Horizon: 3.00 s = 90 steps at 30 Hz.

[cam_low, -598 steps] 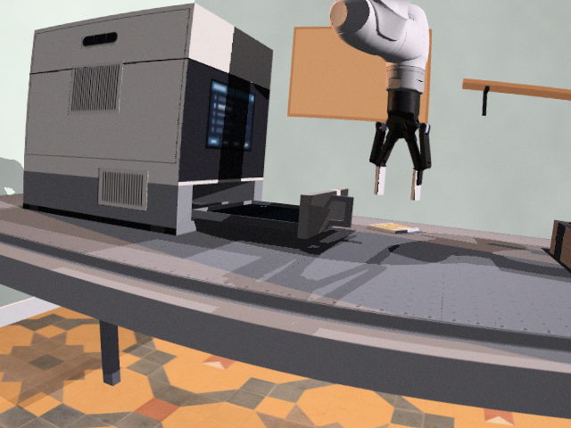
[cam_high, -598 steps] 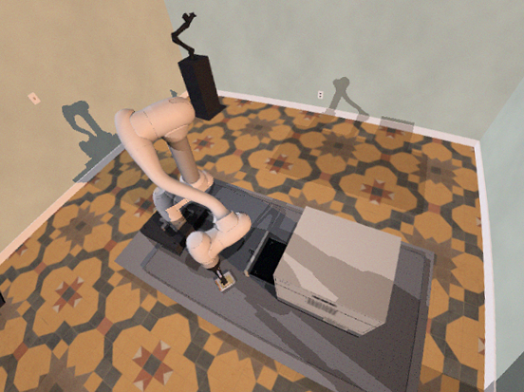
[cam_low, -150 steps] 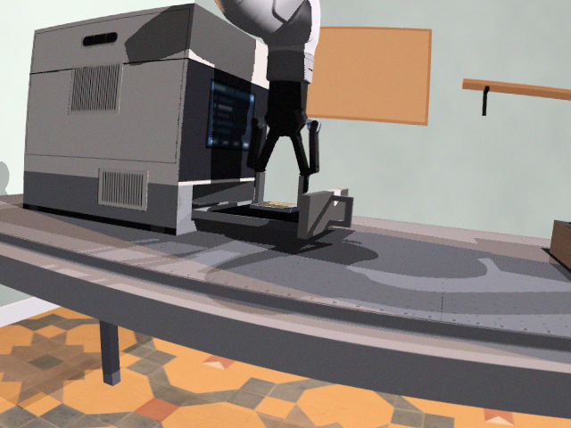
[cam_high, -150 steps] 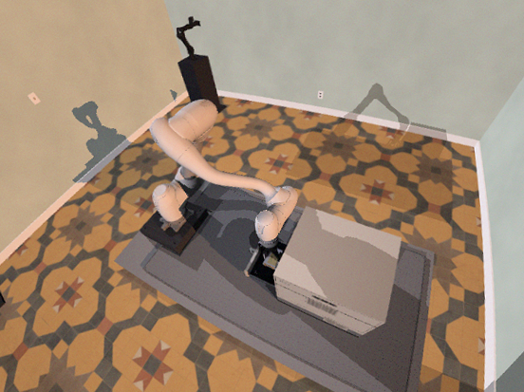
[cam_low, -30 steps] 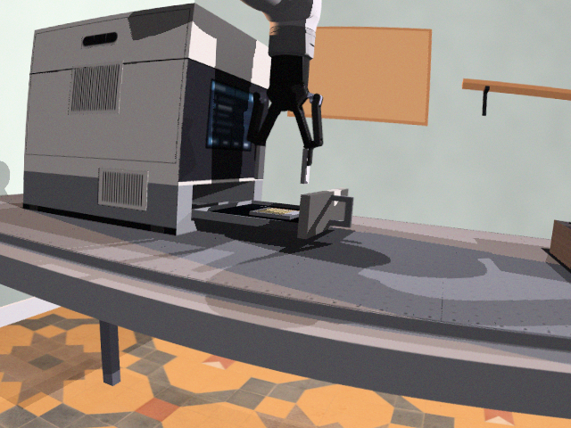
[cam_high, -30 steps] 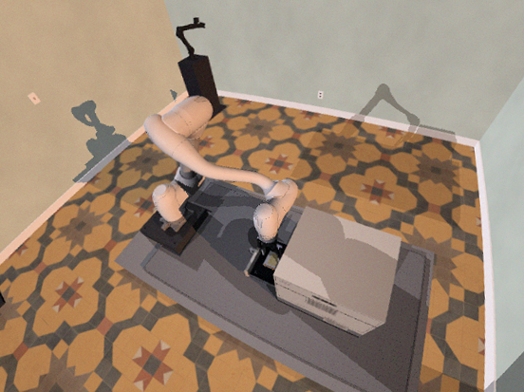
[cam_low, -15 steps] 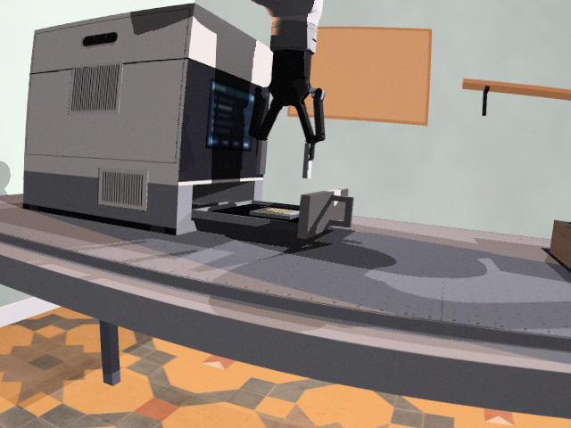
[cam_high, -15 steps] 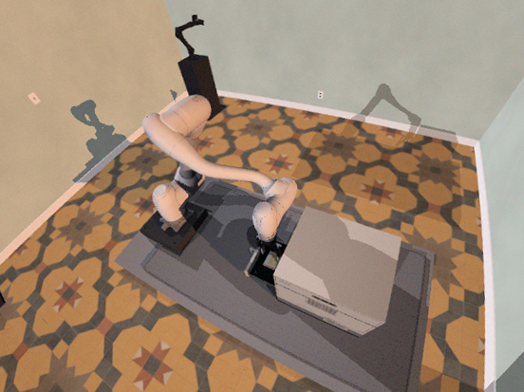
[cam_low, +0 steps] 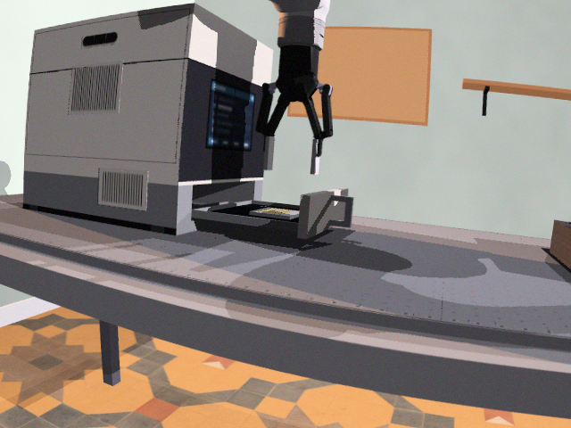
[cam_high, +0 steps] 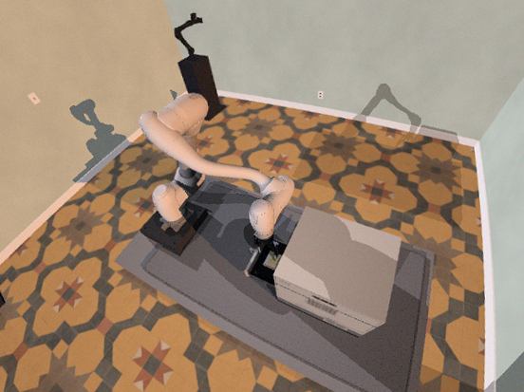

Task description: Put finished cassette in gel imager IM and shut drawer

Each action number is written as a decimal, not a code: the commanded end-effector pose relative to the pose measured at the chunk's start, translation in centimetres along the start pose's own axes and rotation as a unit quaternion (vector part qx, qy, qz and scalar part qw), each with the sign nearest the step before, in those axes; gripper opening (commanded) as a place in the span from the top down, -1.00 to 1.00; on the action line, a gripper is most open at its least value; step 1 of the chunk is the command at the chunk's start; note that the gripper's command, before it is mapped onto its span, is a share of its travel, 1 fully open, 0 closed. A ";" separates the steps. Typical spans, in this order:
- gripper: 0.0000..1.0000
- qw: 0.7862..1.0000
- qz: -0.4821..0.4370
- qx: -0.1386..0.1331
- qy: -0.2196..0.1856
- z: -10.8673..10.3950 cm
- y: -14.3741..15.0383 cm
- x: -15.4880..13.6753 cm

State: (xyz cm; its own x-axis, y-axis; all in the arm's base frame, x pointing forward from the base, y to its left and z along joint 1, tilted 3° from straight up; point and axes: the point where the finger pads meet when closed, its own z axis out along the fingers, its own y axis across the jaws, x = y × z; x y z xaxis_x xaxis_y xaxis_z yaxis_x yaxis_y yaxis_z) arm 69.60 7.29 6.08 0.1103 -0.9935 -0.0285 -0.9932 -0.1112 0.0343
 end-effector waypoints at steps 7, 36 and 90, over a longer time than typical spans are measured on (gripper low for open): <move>-0.25 1.000 0.000 0.000 0.000 -0.5 0.9 0.0; -0.25 1.000 0.000 0.000 0.000 -2.4 4.0 0.0; 0.08 0.999 -0.050 0.004 0.004 -3.9 7.1 0.0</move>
State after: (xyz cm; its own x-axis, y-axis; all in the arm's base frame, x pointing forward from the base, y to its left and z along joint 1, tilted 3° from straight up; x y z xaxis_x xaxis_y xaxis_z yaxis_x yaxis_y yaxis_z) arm 62.19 6.34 10.68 0.1621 -0.9865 -0.0245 -0.9863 -0.1628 0.0285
